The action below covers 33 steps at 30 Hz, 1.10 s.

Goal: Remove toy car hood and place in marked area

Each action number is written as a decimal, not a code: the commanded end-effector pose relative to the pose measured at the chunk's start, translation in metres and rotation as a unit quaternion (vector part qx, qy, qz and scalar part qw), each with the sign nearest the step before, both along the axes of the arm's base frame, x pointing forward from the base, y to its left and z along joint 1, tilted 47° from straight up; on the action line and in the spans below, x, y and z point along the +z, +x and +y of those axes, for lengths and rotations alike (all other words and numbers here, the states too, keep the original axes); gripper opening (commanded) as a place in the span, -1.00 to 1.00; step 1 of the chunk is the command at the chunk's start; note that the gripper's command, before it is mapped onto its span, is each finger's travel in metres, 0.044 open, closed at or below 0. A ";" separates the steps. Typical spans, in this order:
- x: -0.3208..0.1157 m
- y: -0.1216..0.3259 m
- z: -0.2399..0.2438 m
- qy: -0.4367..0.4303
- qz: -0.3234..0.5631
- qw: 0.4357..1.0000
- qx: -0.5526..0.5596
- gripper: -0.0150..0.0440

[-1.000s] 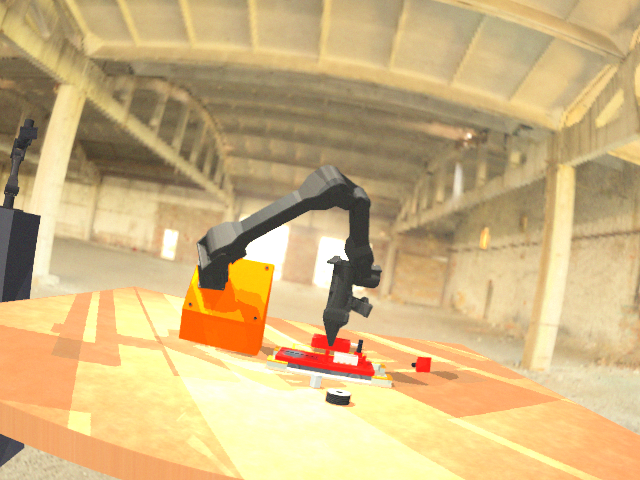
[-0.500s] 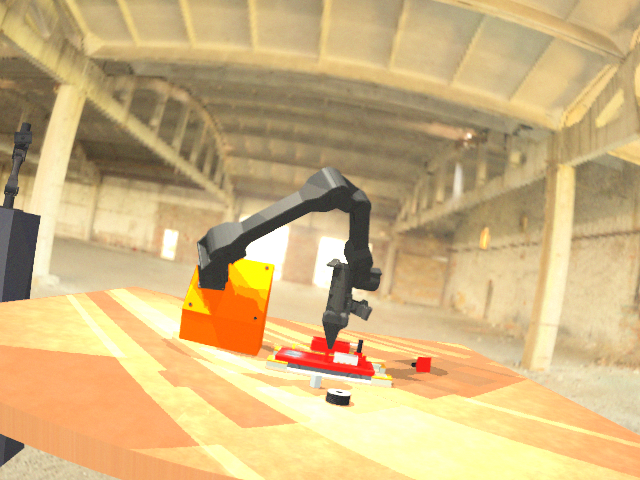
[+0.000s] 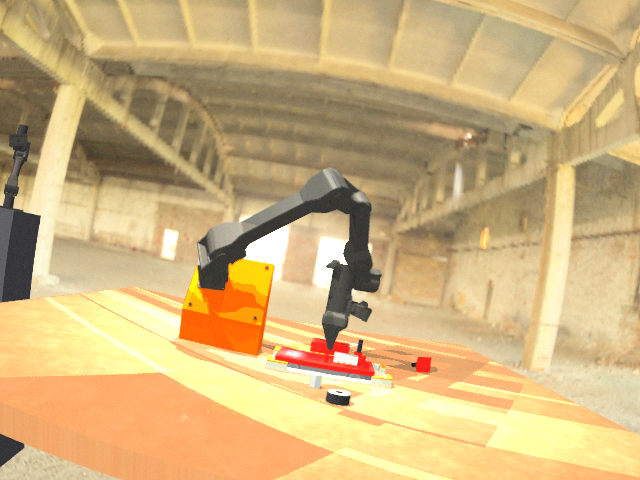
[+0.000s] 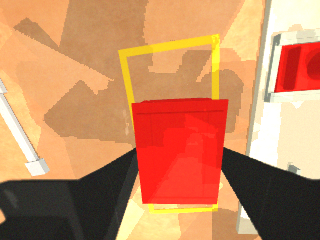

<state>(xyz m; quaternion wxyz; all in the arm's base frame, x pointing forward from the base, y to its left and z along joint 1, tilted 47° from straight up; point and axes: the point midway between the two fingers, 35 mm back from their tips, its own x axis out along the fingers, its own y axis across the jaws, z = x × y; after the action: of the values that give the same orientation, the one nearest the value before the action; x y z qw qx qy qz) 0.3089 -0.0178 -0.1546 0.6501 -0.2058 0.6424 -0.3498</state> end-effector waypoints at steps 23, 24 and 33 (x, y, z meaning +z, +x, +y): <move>0.049 0.005 0.054 -0.001 0.000 1.000 0.000 1.00; 0.049 0.005 0.054 -0.001 0.000 1.000 0.000 1.00; 0.049 0.005 0.054 -0.001 0.000 1.000 0.000 1.00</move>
<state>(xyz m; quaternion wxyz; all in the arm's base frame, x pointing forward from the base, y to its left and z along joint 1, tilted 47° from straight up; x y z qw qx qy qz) 0.3149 0.0356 -0.1051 0.6507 -0.2087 0.6409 -0.3497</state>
